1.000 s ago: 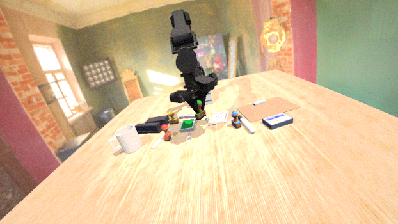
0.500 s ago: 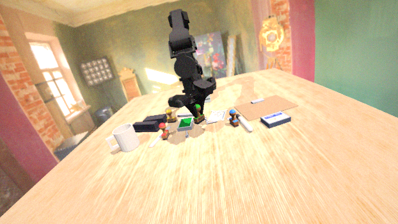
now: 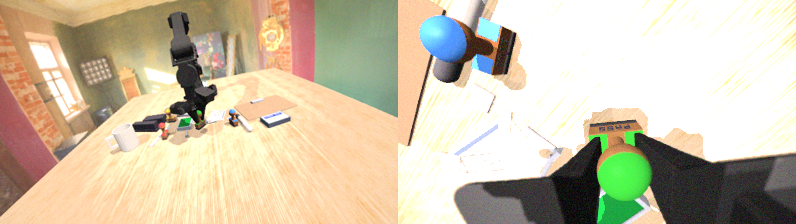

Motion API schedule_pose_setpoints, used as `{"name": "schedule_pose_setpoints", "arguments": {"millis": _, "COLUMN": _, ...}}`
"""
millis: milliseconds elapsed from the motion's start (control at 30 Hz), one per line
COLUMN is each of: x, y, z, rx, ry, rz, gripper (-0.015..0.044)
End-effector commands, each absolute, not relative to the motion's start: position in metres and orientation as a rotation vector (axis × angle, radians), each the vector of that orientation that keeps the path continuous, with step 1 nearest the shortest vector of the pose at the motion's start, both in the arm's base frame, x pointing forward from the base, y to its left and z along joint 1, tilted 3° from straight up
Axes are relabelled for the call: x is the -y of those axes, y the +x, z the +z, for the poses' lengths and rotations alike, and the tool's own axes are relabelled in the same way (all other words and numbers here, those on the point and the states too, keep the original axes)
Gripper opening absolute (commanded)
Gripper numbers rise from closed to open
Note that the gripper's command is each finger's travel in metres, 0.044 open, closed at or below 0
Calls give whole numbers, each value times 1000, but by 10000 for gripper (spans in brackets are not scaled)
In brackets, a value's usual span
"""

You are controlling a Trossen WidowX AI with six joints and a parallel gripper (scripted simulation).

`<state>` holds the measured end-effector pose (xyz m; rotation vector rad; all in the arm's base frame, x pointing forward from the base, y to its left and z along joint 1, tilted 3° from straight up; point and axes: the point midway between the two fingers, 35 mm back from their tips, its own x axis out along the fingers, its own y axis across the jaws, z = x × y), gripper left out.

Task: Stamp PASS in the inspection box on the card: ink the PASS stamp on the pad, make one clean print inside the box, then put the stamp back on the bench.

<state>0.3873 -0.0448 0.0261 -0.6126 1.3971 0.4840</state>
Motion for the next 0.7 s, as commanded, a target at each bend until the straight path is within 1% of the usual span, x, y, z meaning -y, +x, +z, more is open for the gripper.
{"name": "schedule_pose_setpoints", "arguments": {"millis": 0, "x": 44, "y": 385, "z": 15, "rx": -1404, "ry": -611, "rz": 497, "gripper": 0}}
{"name": "schedule_pose_setpoints", "arguments": {"millis": 500, "x": 44, "y": 384, "z": 2, "rx": -1404, "ry": -611, "rz": 497, "gripper": 0}}
{"name": "schedule_pose_setpoints", "arguments": {"millis": 667, "x": 45, "y": 387, "z": 5, "rx": -1402, "ry": -611, "rz": 486, "gripper": 131}}
